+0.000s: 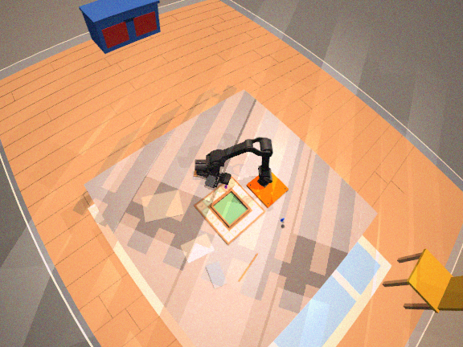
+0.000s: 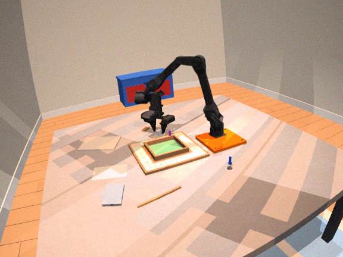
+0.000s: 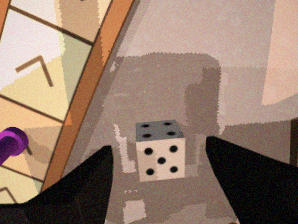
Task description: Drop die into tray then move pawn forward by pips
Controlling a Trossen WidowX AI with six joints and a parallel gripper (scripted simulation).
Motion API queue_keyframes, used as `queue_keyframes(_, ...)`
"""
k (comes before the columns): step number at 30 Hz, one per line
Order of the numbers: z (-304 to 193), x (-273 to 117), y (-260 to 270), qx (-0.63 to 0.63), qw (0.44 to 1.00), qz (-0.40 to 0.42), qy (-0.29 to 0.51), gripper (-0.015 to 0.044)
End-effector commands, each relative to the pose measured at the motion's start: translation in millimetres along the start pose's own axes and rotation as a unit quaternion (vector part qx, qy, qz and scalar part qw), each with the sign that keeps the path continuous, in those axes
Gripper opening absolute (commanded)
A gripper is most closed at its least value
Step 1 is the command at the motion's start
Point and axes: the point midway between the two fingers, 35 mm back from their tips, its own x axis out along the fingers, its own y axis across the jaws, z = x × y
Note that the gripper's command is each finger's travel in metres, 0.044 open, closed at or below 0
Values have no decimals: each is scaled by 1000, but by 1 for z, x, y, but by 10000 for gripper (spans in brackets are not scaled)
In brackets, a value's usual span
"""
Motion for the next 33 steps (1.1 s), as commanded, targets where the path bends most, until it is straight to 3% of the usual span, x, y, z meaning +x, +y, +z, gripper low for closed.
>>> queue_keyframes(1,-1,4,1,-3,1000,0,2,275)
queue_keyframes(7,-1,4,1,-3,1000,0,2,118)
queue_keyframes(14,-1,4,1,-3,1000,0,2,71)
queue_keyframes(17,0,1,0,-3,1000,0,2,0)
queue_keyframes(33,9,-79,-8,-3,1000,0,1,0)
